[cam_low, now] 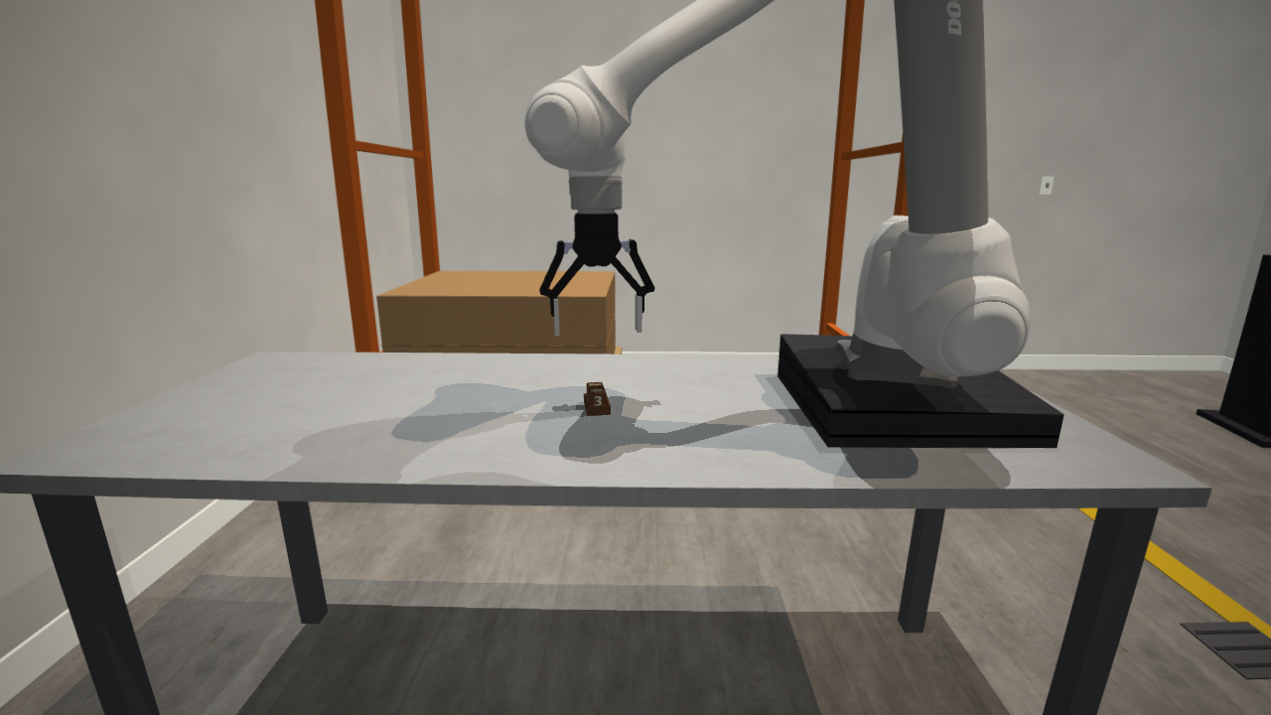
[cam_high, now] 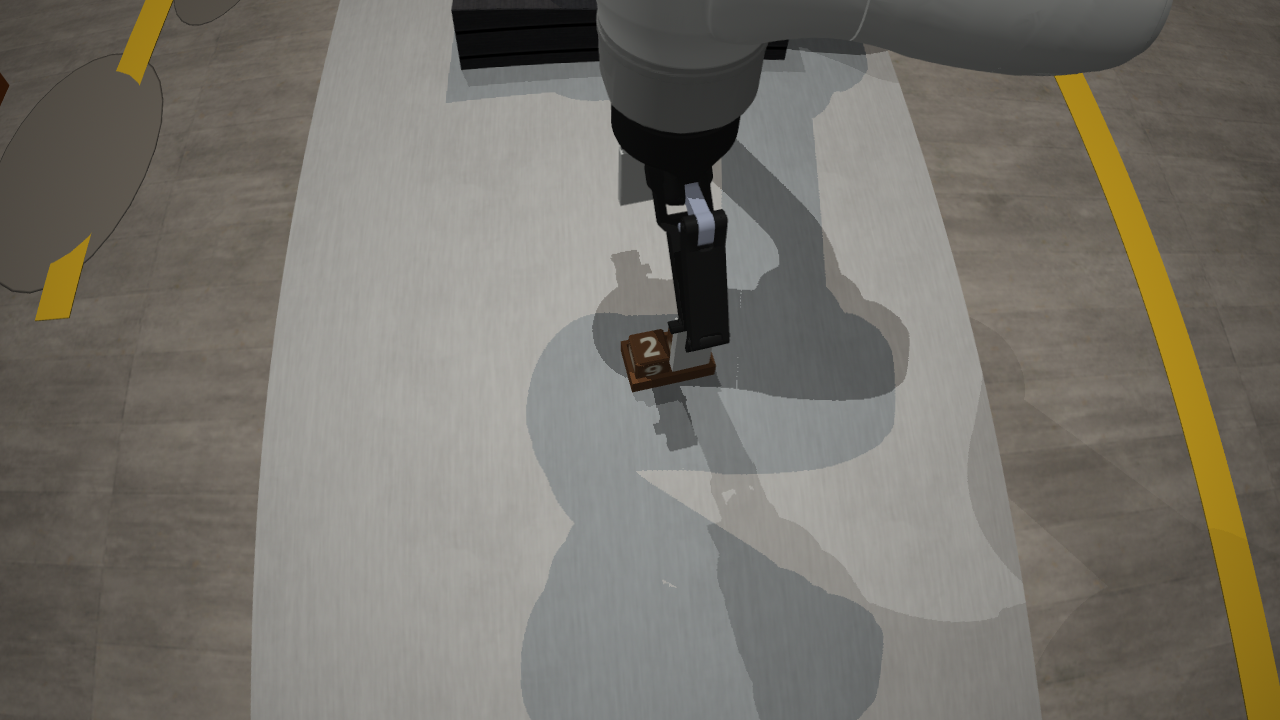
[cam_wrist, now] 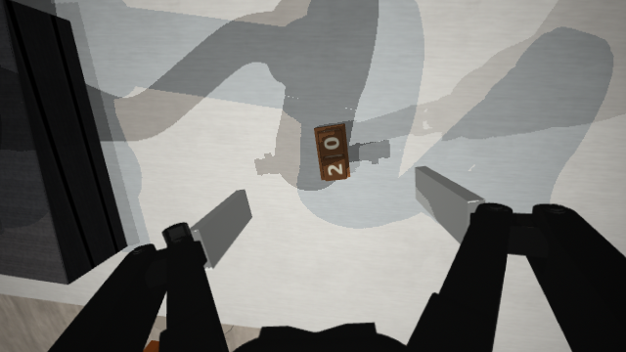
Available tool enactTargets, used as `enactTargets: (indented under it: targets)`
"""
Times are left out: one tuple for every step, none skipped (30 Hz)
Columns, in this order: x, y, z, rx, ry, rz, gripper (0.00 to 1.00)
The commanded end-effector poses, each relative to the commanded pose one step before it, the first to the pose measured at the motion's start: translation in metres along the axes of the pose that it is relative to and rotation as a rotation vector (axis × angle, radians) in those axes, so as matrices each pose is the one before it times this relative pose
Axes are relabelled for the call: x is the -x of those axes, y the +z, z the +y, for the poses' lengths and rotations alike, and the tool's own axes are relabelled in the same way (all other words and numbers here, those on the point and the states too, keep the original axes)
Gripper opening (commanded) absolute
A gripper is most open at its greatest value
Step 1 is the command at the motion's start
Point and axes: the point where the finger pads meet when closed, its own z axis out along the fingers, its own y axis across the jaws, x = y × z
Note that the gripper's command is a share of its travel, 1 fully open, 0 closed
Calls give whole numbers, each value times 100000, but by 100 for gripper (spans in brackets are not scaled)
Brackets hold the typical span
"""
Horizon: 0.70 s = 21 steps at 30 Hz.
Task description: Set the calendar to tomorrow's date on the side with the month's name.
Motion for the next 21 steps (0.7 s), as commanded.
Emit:
enactTargets:
  targets:
    - [311,-1725,273,346,750,-235,100]
    - [0,-352,0,0,0,0,100]
    - [0,-356,0,0,0,0,100]
    - [0,-353,0,0,0,0,100]
    - [0,-344,0,0,0,0,100]
    - [0,-329,0,0,0,0,100]
    - [0,-308,0,0,0,0,100]
    - [0,-281,0,0,0,0,100]
    - [0,-250,0,0,0,0,100]
    - [0,-214,0,0,0,0,100]
    - [0,-175,0,0,0,0,100]
    - [0,0,0,0,0,0,100]
    - [0,0,0,0,0,0,100]
    - [0,-137,0,0,0,0,100]
    - [0,-99,0,0,0,0,100]
    - [0,-65,0,0,0,0,100]
    - [0,-36,0,0,0,0,100]
    - [0,-14,0,0,0,0,100]
    - [0,-2,0,0,0,0,100]
    - [0,0,0,0,0,0,100]
    - [0,0,0,0,0,0,100]
